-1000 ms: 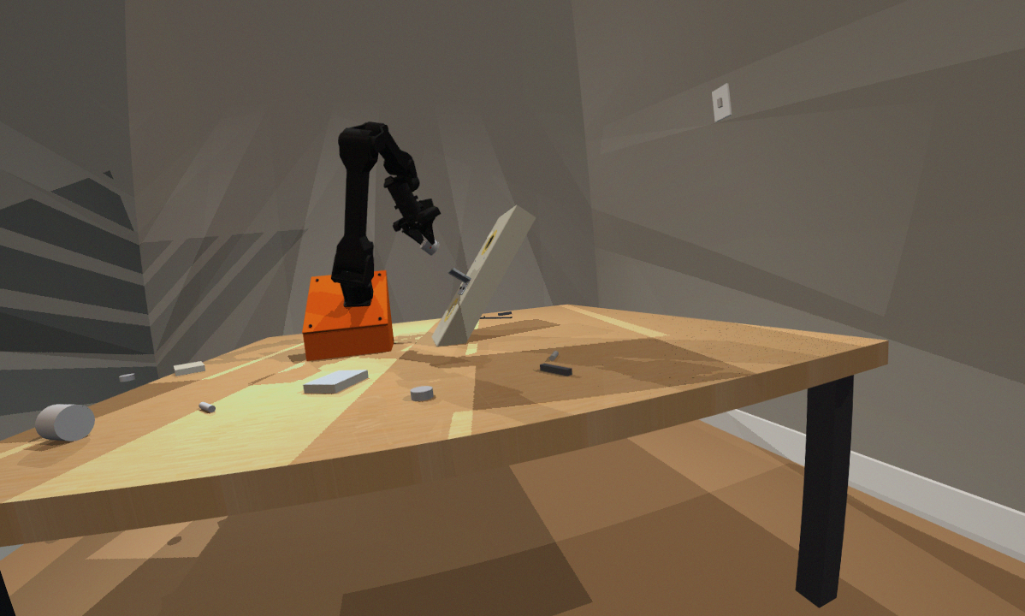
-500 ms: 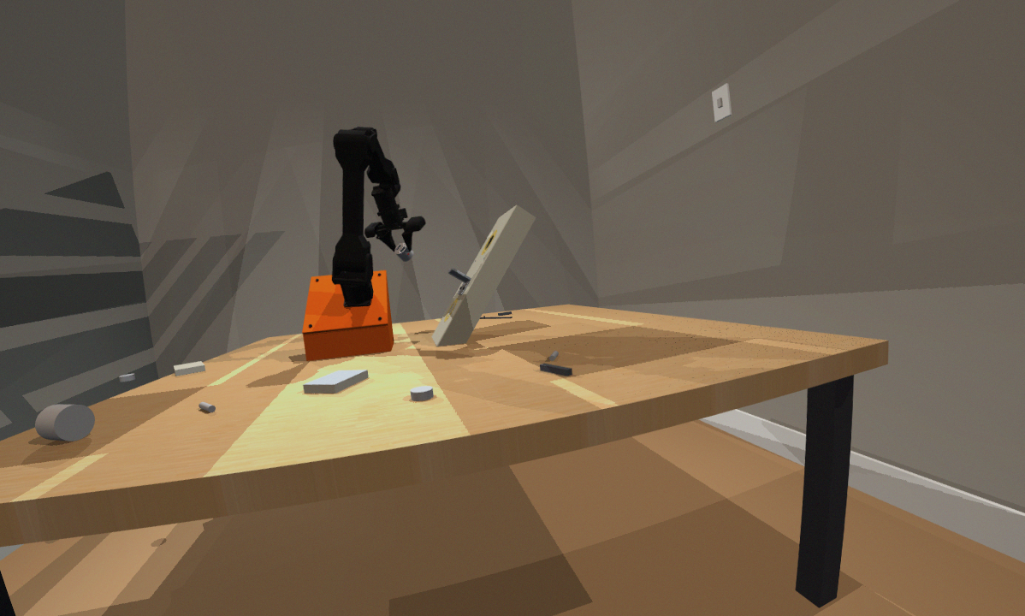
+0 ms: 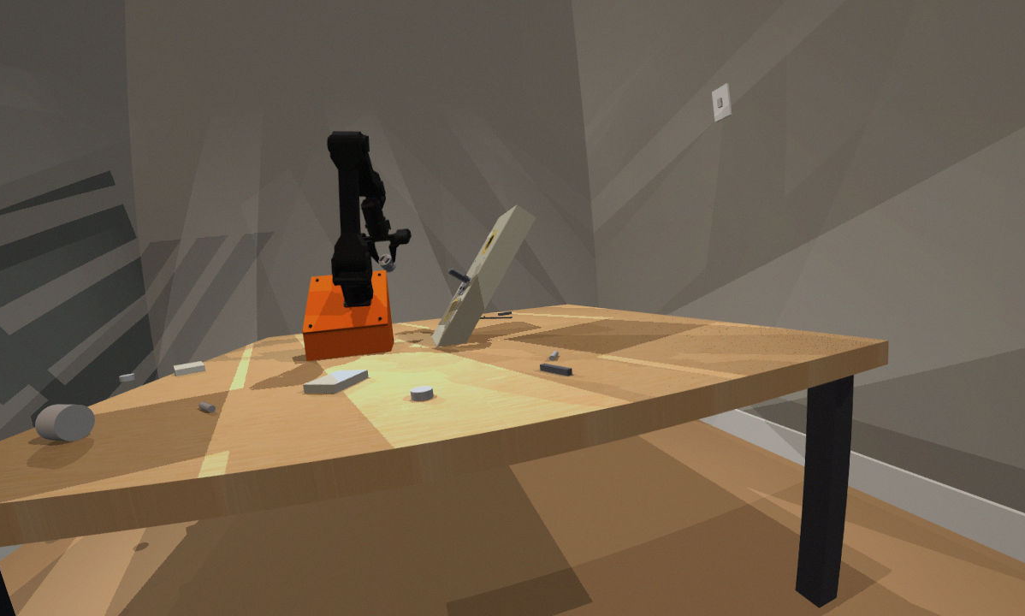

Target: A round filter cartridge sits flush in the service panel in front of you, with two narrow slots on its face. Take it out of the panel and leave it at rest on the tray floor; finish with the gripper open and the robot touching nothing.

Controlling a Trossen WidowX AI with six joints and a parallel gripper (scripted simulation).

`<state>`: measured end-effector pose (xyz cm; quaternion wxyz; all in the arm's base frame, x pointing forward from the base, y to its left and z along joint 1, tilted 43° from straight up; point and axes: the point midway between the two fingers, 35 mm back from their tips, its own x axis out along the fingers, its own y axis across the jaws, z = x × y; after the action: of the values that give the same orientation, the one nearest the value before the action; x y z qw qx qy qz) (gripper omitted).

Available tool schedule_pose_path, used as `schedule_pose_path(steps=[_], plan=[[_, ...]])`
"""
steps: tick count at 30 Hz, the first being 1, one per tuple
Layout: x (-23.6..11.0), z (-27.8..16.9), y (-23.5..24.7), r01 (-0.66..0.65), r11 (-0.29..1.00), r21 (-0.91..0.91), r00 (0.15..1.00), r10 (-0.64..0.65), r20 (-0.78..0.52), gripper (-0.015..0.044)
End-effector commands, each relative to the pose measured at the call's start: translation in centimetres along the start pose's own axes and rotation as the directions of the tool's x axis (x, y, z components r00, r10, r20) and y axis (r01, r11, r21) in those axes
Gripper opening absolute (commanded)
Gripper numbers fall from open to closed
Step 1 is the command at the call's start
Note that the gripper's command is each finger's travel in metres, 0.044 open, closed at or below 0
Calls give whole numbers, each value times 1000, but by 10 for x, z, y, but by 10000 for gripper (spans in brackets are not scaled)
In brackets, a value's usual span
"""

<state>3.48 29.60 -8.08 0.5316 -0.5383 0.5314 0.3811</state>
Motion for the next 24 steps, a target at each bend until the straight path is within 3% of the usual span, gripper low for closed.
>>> schedule_pose_path(steps=[1,14,24], plan=[[22,-16,34,-63,993,-103,998,62,-10,0],[73,-84,115,-239,891,-385,971,230,-70,0],[80,-95,122,-258,873,-414,966,247,-82,0]])
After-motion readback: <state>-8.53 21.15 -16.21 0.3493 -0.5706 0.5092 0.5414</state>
